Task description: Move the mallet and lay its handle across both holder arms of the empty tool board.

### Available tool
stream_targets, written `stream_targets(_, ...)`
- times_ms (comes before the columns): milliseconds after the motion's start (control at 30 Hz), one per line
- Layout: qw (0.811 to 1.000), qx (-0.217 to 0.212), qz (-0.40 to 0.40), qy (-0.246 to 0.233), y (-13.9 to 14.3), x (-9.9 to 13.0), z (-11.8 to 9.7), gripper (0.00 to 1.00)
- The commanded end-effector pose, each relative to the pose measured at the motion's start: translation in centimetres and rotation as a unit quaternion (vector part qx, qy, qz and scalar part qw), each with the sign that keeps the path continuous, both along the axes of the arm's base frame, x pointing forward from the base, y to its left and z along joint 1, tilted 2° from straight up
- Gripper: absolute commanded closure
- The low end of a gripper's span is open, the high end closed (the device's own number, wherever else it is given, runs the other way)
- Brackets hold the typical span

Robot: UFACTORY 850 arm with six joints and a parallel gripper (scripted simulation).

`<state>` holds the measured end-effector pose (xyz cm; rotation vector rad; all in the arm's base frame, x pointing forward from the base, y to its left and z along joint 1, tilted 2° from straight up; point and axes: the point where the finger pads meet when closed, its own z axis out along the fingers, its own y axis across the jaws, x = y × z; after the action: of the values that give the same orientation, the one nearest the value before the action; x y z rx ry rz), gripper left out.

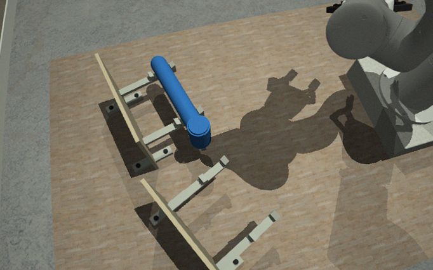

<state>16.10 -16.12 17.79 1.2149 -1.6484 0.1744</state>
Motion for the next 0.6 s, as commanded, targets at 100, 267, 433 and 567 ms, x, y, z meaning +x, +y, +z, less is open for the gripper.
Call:
stream_targets(100,0.993,-0.033,-0.103,-0.054,1.0,4.3,-0.5,0.00)
stream_targets(267,0.979,-0.055,-0.175,-0.094,1.7,7.4,-0.9,0.00)
stream_targets(433,0.957,-0.076,-0.246,-0.134,2.4,10.5,-1.3,0.00)
stream_targets(567,0.946,-0.085,-0.274,-0.150,2.6,11.8,-1.5,0.00)
